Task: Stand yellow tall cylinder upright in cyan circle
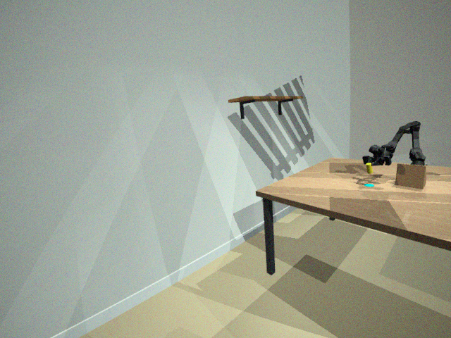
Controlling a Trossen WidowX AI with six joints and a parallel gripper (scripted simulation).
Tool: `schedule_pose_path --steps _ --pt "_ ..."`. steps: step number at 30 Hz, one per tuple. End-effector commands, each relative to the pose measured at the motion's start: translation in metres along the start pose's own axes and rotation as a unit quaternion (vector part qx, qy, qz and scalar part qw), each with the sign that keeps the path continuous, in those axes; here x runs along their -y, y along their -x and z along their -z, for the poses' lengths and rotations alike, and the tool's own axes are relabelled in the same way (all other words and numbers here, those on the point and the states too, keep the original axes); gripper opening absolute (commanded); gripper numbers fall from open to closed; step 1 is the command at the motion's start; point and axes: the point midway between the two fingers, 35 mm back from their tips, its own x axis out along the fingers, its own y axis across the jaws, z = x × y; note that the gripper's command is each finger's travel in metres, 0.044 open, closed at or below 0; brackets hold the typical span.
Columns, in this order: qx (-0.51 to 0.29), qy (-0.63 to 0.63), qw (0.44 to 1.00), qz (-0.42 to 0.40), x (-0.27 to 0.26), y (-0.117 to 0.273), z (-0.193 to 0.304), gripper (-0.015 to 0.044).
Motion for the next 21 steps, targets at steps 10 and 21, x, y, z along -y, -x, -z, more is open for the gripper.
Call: schedule_pose_path --steps 10,21 --pt "0.041 0.027 0.999 0.021 -0.002 0.01 -0.003 0.0105" --pt "0.073 0.051 0.995 0.042 -0.003 0.018 -0.005 0.0105"
